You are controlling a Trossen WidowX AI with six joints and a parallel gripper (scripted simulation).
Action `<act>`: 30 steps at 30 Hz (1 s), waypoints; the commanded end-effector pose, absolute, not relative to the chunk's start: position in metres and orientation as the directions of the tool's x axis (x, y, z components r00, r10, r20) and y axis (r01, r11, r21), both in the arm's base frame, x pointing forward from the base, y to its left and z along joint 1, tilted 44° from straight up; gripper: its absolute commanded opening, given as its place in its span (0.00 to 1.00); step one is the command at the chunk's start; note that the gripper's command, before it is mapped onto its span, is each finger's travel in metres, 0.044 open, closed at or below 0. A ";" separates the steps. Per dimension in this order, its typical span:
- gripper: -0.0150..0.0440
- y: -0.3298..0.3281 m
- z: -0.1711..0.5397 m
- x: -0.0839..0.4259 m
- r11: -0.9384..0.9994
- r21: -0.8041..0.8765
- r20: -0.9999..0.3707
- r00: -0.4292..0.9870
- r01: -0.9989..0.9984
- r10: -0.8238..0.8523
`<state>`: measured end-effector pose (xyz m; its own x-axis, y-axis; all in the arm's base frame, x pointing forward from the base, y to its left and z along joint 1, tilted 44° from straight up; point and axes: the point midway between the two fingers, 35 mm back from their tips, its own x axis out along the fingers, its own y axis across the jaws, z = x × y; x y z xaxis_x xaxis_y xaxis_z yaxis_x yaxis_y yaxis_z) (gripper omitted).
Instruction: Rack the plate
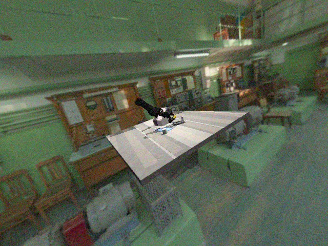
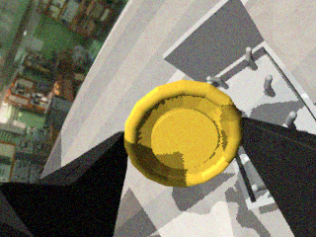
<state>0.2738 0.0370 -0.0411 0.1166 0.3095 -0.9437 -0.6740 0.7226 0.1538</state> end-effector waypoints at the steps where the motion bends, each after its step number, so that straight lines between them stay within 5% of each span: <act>1: 0.25 0.034 -0.039 0.276 0.664 0.127 -0.918 0.166 -0.737 0.360; 30: 0.25 0.014 -0.022 0.281 0.282 -0.357 -0.692 0.455 -0.890 0.561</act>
